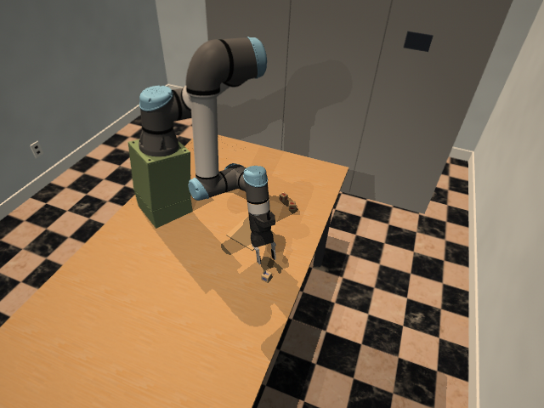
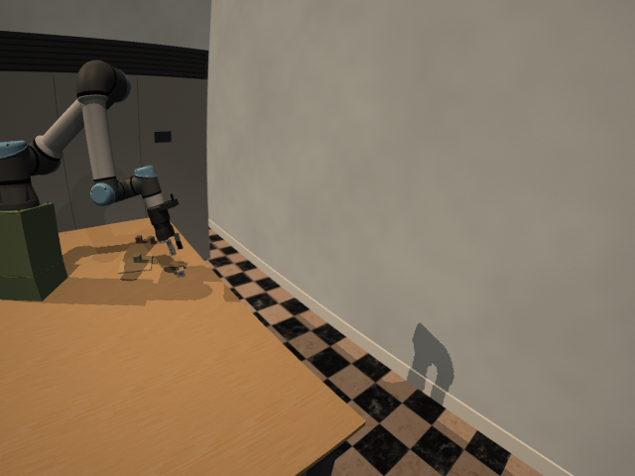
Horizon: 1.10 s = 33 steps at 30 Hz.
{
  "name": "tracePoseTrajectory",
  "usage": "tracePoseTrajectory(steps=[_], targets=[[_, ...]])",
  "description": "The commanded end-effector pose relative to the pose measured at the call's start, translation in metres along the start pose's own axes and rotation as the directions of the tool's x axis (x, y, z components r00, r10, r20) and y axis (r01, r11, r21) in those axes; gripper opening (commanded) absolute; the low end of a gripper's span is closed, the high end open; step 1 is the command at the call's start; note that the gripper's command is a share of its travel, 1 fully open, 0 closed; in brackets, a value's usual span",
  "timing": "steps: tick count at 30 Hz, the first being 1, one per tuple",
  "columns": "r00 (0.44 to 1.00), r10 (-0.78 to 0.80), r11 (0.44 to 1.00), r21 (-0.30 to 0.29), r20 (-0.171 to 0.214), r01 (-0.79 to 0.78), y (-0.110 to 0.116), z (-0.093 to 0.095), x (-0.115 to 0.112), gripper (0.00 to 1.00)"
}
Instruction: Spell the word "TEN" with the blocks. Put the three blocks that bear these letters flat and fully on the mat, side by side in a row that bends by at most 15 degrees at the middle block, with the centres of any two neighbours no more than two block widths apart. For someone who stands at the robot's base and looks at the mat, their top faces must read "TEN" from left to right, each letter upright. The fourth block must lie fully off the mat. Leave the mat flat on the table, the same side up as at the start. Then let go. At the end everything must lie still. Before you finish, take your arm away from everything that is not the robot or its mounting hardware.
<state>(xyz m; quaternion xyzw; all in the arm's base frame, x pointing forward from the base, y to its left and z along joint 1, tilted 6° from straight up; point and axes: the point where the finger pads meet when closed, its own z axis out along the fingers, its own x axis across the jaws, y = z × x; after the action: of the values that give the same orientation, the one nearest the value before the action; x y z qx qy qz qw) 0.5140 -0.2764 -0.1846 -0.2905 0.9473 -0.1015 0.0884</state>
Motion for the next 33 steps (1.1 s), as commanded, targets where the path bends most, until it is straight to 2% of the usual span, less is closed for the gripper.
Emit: tracePoseTrajectory(steps=[1,5,7,11,15,19,22,33], targets=[[1.000,-0.019,1.000,-0.016,0.004,0.019,0.012,-0.007,-0.007,1.00],[0.997,-0.081,0.994,-0.073,0.018,0.082,0.058,-0.028,-0.026,1.00],[0.997,-0.081,0.994,-0.073,0.018,0.082,0.058,-0.028,-0.026,1.00],[0.985,-0.167,0.973,-0.154,0.041,0.172,0.127,-0.059,-0.045,1.00],[0.971,-0.230,0.948,-0.212,0.061,0.238,0.181,-0.082,-0.052,1.00],[0.959,-0.273,0.926,-0.252,0.076,0.283,0.219,-0.099,-0.053,1.00],[0.956,-0.282,0.920,-0.260,0.079,0.293,0.228,-0.103,-0.053,1.00],[0.956,-0.282,0.920,-0.260,0.079,0.293,0.228,-0.103,-0.053,1.00]])
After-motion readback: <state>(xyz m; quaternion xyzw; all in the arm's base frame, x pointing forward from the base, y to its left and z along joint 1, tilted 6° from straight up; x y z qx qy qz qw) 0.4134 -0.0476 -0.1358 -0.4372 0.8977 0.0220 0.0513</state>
